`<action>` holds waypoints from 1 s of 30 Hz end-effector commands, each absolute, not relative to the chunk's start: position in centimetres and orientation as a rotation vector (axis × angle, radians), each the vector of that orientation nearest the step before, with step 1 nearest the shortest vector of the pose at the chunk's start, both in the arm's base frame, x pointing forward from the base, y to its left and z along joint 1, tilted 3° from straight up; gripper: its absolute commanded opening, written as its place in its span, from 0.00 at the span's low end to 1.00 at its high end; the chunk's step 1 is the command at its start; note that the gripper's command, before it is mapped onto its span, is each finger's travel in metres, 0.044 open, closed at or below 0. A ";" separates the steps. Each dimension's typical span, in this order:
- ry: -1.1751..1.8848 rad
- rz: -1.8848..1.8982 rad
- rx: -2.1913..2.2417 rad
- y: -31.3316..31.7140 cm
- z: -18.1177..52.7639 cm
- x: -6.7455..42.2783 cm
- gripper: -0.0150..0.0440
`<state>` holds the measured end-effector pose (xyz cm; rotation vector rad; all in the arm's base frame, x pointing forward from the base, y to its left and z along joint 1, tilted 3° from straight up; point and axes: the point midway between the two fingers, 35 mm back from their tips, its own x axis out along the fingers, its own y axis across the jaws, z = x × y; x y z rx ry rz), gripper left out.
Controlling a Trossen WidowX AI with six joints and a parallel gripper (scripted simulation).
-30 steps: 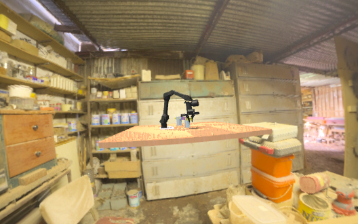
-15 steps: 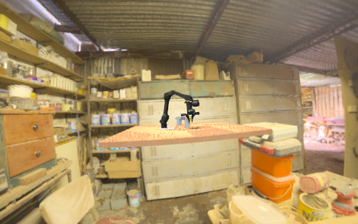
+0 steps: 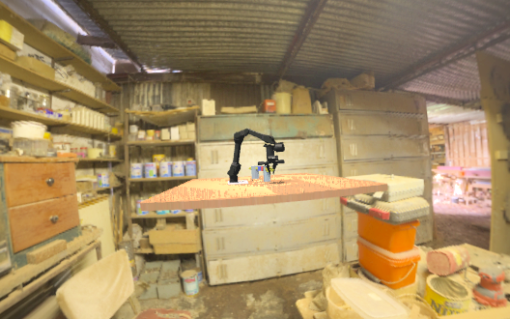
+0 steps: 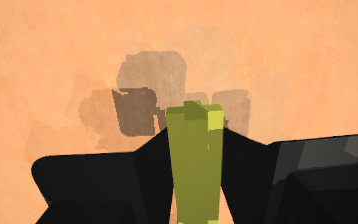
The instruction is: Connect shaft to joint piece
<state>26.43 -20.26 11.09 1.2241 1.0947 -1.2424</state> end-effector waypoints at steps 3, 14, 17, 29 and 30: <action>1.095 -1.243 1.224 -20.2 11.1 26.4 0.25; 1.106 -1.257 1.217 -18.7 10.9 26.5 0.25; 1.107 -1.258 1.216 -18.2 10.9 26.6 0.25; 1.109 -1.259 1.217 -16.4 10.7 26.7 0.25; 1.109 -1.259 1.217 -16.2 10.7 26.7 0.25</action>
